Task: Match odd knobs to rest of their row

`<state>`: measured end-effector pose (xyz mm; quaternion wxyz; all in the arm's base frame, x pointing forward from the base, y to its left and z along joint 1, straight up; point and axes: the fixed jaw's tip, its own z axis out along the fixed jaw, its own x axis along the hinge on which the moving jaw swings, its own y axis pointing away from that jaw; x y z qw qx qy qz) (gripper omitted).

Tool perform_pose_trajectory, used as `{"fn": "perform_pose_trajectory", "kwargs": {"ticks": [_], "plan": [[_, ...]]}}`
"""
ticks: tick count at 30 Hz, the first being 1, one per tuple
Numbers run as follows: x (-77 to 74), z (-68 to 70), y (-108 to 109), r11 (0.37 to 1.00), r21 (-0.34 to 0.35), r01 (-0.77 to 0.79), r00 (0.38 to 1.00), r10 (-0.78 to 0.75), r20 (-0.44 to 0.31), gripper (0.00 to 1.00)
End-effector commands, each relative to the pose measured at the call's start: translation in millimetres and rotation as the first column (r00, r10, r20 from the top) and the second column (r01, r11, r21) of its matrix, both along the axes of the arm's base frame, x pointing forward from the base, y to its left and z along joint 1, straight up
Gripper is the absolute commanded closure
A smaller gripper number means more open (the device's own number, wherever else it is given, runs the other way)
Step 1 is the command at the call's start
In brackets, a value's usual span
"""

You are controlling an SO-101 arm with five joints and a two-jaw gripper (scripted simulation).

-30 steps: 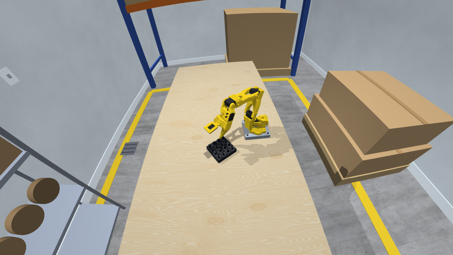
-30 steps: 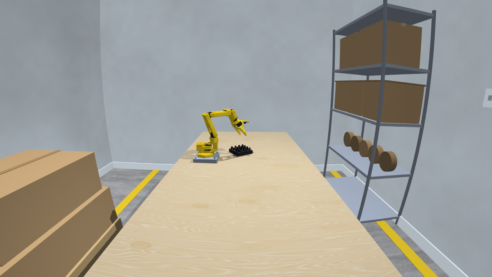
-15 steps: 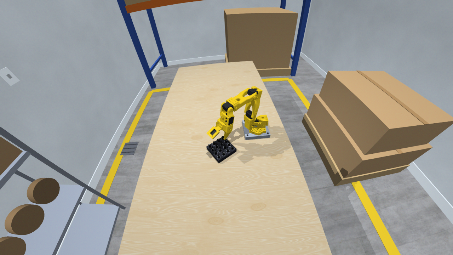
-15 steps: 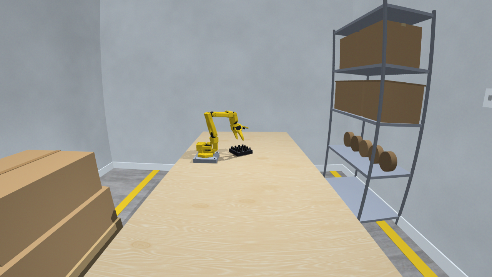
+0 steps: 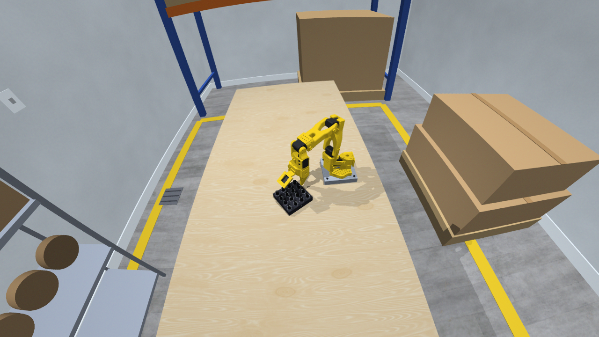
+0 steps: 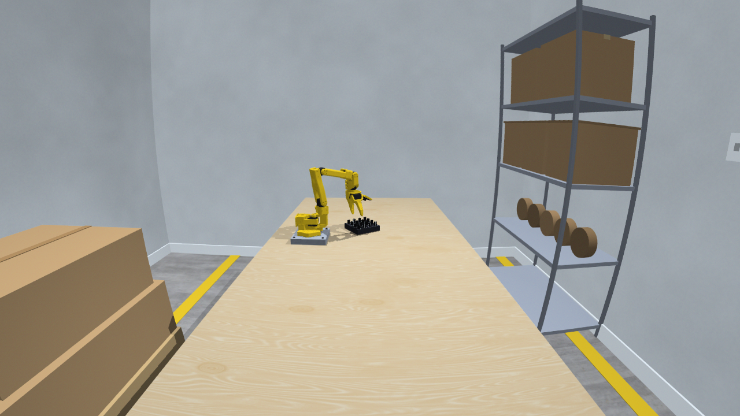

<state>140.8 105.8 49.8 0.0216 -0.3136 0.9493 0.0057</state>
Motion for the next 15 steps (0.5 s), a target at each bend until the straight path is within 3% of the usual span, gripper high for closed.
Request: {"fn": "perform_pose_trajectory", "kwargs": {"ticks": [1,15], "plan": [[-5.4,-5.3,-3.5,1.0,-0.025,-0.001,0.999,0.0,-0.038,0.6],[-5.6,-5.3,-3.5,0.999,-0.025,-0.026,0.999,0.025,-0.038,0.6]]}}
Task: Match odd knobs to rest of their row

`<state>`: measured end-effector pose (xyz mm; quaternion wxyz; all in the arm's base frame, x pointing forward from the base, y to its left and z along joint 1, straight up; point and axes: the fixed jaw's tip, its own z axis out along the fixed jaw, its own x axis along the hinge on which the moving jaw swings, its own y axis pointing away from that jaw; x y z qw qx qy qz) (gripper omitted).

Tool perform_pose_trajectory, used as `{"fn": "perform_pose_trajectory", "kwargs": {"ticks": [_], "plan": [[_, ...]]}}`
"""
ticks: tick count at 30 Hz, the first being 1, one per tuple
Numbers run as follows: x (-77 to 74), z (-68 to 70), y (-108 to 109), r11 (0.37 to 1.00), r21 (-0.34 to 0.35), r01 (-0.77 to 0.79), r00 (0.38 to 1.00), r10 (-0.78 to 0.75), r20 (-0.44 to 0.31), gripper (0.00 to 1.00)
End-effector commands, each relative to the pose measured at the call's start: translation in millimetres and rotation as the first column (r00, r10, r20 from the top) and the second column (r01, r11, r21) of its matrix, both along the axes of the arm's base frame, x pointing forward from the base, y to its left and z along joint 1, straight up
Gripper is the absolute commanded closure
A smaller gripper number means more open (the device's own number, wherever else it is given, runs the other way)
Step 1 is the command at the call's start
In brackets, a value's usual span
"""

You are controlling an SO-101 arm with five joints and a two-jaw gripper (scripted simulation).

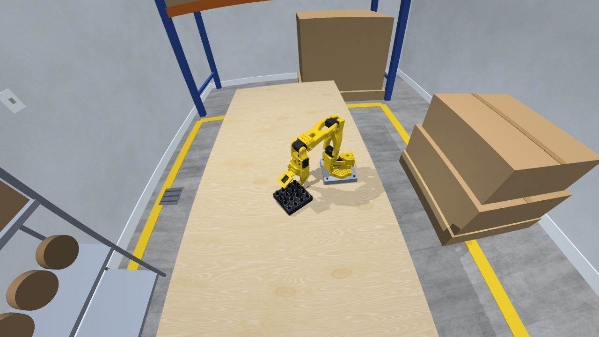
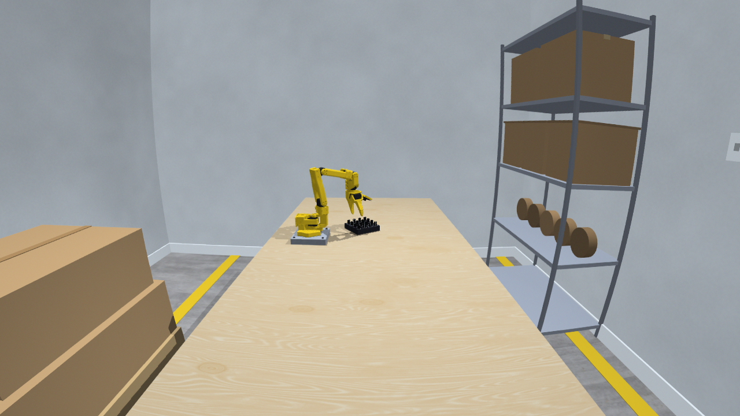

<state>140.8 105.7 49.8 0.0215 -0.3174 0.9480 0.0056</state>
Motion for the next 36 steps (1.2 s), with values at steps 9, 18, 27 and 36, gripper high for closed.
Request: {"fn": "perform_pose_trajectory", "kwargs": {"ticks": [9,18,27,36], "plan": [[-6.2,-5.3,-3.4,0.997,-0.025,-0.077,0.996,0.076,-0.038,0.61],[-7.2,-5.3,-3.3,0.983,-0.025,-0.183,0.983,0.182,-0.038,0.61],[-8.5,-5.3,-3.3,0.949,-0.025,-0.315,0.949,0.314,-0.038,0.63],[-10.3,-5.3,-3.5,0.85,-0.024,-0.526,0.85,0.525,-0.038,0.64]]}}
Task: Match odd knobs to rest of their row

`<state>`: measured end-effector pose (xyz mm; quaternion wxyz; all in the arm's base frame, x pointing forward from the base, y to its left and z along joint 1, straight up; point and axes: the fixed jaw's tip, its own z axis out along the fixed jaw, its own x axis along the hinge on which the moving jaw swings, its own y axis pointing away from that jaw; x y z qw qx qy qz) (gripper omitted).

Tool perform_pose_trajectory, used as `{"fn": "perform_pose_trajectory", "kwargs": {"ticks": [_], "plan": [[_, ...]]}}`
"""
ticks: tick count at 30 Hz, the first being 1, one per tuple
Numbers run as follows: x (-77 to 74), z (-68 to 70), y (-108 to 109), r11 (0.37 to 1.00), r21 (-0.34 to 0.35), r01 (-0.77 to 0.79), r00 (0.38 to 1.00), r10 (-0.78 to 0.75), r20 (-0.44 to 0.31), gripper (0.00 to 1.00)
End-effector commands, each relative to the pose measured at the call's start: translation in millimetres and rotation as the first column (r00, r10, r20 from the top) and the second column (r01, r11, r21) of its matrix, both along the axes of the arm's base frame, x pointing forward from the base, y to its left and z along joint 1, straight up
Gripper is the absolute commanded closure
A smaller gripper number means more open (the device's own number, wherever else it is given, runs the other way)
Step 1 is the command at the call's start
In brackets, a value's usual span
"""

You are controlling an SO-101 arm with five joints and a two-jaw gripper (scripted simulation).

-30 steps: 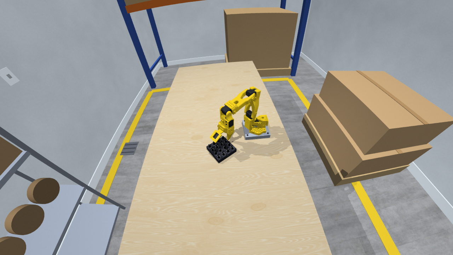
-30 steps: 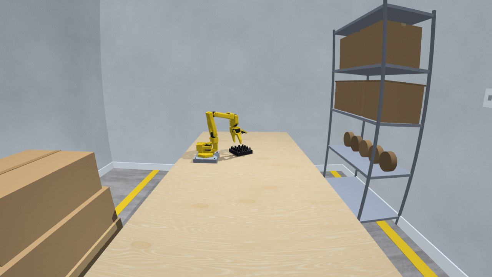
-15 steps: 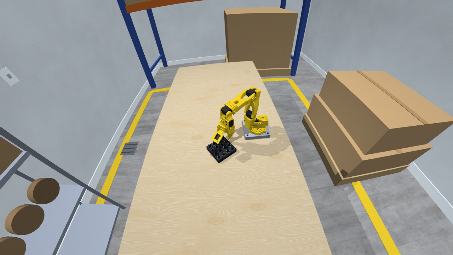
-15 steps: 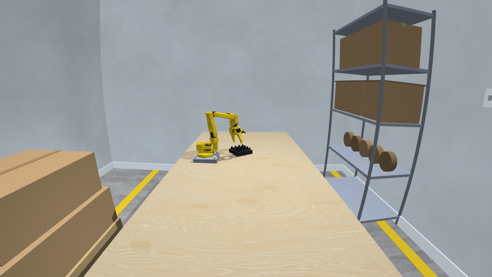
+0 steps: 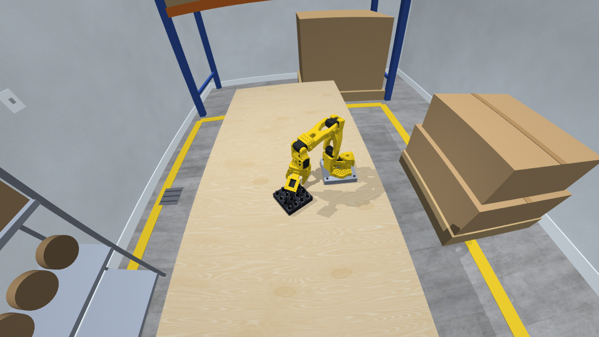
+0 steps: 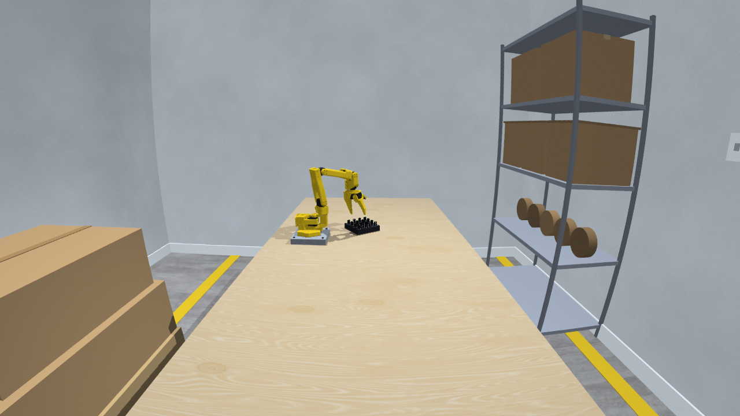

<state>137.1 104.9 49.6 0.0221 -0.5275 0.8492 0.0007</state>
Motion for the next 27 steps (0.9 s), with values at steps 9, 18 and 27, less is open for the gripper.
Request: {"fn": "perform_pose_trajectory", "kwargs": {"ticks": [9,18,27], "plan": [[-8.0,-5.2,-3.0,0.951,-0.025,-0.308,0.951,0.307,-0.038,0.66],[-9.4,-5.2,-3.6,0.797,-0.025,-0.604,0.797,0.603,-0.038,0.69],[-9.9,-5.1,-4.0,0.593,-0.024,-0.805,0.593,0.804,-0.038,0.71]]}}
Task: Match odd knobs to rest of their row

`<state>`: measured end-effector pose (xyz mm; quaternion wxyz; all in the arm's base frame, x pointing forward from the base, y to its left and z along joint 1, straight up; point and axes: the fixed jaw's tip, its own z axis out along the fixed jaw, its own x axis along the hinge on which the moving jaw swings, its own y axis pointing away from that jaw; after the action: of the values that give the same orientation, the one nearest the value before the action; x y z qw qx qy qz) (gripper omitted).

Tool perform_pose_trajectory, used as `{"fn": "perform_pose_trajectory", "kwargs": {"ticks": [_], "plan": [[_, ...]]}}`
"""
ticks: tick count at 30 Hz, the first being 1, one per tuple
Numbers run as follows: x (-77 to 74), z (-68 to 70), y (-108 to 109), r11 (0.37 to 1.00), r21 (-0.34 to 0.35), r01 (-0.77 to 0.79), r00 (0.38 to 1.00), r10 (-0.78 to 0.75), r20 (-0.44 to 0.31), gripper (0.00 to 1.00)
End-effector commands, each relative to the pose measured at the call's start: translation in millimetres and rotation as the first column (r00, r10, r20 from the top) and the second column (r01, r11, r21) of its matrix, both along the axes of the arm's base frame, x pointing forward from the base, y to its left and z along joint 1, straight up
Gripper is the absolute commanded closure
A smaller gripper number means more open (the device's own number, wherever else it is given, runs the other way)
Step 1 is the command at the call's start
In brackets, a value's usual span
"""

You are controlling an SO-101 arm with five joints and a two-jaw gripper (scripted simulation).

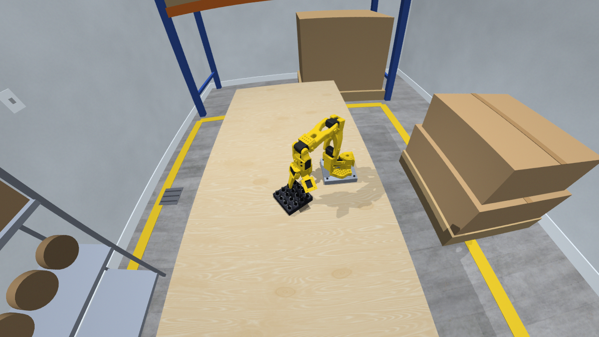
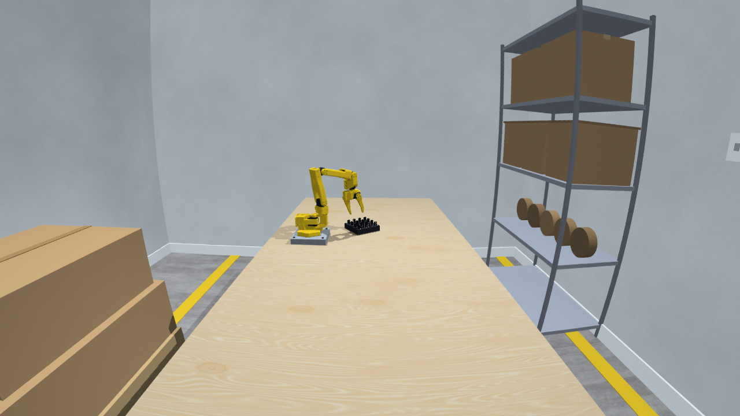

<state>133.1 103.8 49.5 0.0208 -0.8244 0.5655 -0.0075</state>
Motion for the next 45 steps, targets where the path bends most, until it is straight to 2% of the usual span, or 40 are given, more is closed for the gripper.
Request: {"fn": "perform_pose_trajectory", "kwargs": {"ticks": [1,7,13,15,21,29,30,32,45], "plan": [[-6.0,-5.0,-3.0,0.988,-0.026,-0.151,0.988,0.15,-0.037,0.71],[-5.9,-5.0,-3.1,0.916,-0.026,-0.401,0.916,0.4,-0.037,0.73],[-5.5,-5.0,-2.7,0.778,-0.026,-0.628,0.778,0.627,-0.037,0.75],[-5.5,-5.0,-2.7,0.778,-0.026,-0.628,0.778,0.627,-0.037,0.75],[-4.8,-5.0,-1.9,0.586,-0.026,-0.81,0.587,0.809,-0.037,0.77],[-3.8,-5.0,-0.1,0.279,-0.025,-0.96,0.28,0.959,-0.037,0.8],[-3.7,-5.0,0.2,0.239,-0.025,-0.971,0.239,0.97,-0.037,0.8],[-3.7,-5.0,0.2,0.239,-0.025,-0.971,0.239,0.97,-0.037,0.8],[-2.6,-5.0,4.5,-0.253,-0.025,-0.967,-0.252,0.967,-0.037,0.84]]}}
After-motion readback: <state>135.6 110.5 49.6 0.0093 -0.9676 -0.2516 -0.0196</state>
